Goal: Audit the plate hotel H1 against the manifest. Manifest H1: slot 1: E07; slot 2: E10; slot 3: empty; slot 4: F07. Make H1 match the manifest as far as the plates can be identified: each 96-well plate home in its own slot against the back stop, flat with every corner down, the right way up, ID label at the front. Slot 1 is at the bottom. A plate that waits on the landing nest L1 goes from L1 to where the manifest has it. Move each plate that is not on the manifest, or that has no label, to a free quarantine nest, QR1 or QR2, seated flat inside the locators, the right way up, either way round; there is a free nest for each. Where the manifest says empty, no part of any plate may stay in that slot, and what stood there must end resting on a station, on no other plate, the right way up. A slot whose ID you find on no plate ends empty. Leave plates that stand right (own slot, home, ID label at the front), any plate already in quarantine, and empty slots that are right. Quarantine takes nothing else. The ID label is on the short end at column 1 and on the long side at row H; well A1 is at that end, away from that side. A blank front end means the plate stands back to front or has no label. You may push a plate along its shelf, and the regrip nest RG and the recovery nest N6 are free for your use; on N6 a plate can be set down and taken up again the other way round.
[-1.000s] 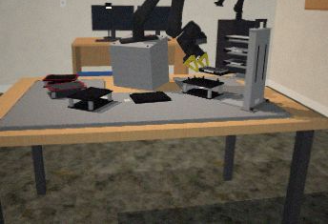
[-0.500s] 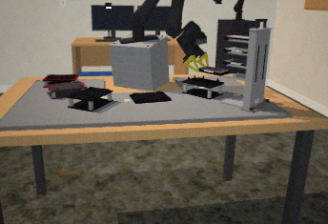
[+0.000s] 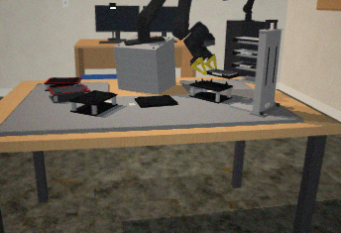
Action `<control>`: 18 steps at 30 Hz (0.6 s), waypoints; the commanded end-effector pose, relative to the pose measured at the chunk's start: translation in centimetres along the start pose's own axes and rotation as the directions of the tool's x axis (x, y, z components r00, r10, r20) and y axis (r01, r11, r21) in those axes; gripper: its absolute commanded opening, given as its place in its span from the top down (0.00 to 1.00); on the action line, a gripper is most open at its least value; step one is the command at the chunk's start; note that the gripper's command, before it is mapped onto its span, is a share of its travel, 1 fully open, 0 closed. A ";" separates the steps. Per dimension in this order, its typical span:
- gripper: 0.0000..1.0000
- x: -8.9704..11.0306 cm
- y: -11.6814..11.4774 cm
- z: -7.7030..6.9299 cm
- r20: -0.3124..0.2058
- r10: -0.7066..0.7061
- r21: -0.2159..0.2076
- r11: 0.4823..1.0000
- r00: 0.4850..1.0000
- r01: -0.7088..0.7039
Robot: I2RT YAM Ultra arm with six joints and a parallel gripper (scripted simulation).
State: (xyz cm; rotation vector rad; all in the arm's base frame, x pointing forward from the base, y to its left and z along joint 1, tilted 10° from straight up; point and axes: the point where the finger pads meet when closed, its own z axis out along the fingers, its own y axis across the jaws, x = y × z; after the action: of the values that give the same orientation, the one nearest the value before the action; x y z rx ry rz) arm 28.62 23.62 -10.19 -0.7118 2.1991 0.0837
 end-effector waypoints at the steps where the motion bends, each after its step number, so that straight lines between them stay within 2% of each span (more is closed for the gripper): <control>1: 0.14 -2.9 0.5 0.0 0.081 0.029 -0.008 1.000 0.996 -0.028; 2: 0.14 -2.9 0.5 0.0 0.081 0.029 -0.008 1.000 0.996 -0.028; 4: 0.14 0.0 0.2 -0.5 0.020 0.006 -0.003 1.000 1.000 -0.006; 5: 0.14 0.6 0.2 -0.5 0.009 0.002 -0.002 1.000 1.000 -0.002; 11: 0.14 1.1 0.2 -0.8 0.008 0.002 -0.001 1.000 1.000 -0.001; 12: 0.14 -0.6 0.3 -1.0 0.051 0.017 -0.006 1.000 0.999 -0.017; 15: 0.14 1.5 0.2 -1.0 0.008 0.001 -0.001 1.000 1.000 -0.001; 18: 0.14 1.4 0.2 -1.3 0.019 0.005 -0.002 1.000 1.000 -0.005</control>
State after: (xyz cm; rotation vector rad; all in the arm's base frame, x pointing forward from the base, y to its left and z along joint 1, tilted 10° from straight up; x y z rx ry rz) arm 27.19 22.64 -10.92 -0.7212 2.2072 0.0766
